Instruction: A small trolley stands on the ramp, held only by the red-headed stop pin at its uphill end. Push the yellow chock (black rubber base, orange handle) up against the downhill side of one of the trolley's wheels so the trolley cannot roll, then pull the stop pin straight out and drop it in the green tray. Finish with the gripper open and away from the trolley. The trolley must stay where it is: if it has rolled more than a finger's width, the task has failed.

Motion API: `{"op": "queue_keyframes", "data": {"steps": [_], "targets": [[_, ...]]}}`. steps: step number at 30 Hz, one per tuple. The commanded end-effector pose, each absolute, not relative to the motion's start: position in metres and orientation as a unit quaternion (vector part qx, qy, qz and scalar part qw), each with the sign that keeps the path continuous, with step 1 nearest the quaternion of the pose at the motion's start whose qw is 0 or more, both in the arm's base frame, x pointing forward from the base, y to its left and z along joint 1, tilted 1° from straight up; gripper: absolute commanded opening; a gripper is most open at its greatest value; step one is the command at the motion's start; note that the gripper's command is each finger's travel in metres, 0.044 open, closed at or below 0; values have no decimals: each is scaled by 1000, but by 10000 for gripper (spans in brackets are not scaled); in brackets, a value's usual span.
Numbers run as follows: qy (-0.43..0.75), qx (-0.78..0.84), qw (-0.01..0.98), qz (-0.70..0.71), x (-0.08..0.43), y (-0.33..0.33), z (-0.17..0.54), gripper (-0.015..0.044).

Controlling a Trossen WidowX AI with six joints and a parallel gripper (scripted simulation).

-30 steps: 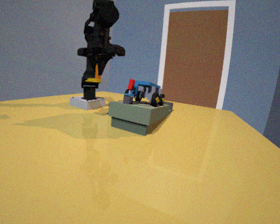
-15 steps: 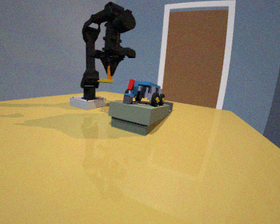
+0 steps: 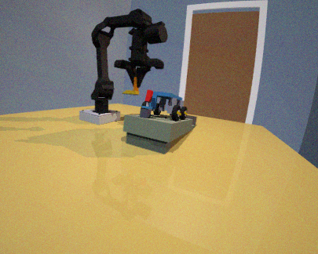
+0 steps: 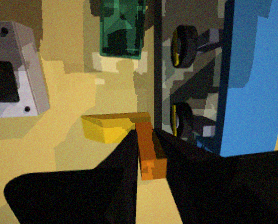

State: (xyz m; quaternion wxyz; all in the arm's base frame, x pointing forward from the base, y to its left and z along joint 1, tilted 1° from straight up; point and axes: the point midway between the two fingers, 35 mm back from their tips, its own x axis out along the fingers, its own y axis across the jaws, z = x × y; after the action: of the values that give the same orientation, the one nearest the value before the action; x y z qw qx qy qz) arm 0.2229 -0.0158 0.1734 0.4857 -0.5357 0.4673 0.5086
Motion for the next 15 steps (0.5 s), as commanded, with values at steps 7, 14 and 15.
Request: {"op": "queue_keyframes", "data": {"steps": [7, 14, 15], "targets": [[470, -534, 486, 508, 226, 19, 170, 0], [469, -533, 487, 509, 229, 44, 167, 0], [469, -533, 487, 509, 229, 47, 167, 0]]}}
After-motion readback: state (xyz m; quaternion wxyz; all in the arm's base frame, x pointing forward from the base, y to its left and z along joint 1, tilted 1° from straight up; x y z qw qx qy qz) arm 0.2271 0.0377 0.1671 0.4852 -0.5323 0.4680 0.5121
